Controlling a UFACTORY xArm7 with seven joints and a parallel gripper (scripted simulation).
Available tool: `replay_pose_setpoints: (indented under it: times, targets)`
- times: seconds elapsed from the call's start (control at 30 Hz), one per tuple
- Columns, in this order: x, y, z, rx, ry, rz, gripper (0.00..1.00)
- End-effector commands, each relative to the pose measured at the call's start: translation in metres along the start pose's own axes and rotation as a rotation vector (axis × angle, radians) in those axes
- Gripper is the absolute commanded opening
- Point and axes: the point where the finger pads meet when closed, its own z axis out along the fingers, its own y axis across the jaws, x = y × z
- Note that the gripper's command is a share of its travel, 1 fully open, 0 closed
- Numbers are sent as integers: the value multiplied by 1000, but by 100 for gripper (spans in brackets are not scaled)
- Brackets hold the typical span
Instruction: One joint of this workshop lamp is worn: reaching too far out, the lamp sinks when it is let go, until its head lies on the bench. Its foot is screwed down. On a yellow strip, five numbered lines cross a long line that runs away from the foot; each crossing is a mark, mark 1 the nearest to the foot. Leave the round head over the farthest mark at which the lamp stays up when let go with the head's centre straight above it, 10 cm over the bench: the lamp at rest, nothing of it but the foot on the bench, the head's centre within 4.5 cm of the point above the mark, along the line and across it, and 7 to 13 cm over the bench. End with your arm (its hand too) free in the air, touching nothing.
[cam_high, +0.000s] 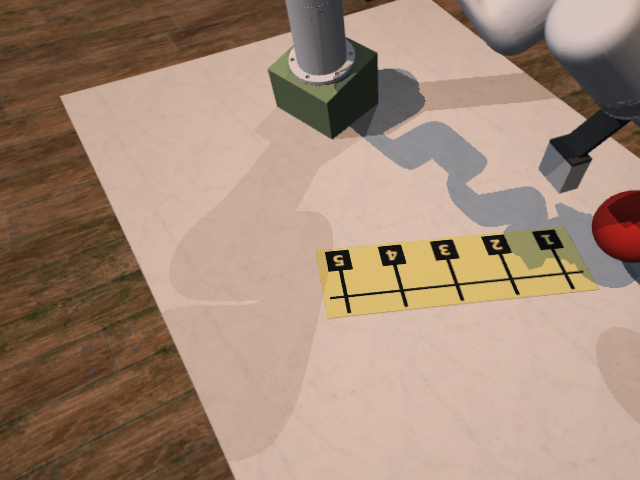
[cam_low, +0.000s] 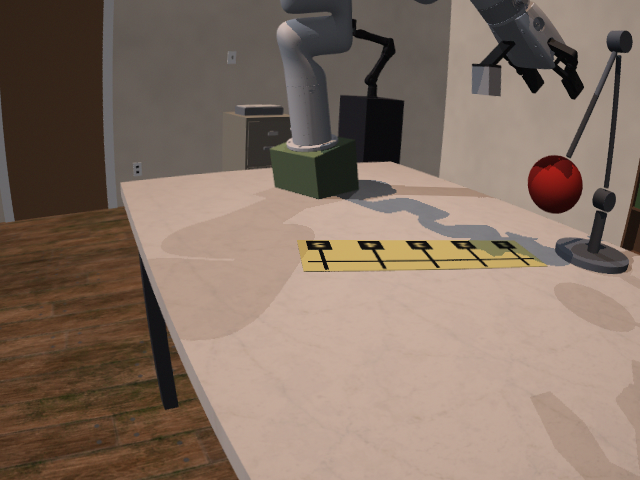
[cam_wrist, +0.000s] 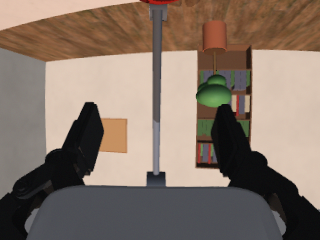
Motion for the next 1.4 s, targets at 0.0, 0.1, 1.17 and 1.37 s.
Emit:
replay_pose_setpoints:
  times: [0.0, 0.1, 1.17, 1.37]
  targets:
    - [-2, -2, 8, 5, 0, -4, 100]
    - [-2, -2, 16, 5, 1, -5, 100]
    - [-3, 0, 87, 1, -3, -1, 100]
    - [-3, 0, 97, 0, -3, -1, 100]
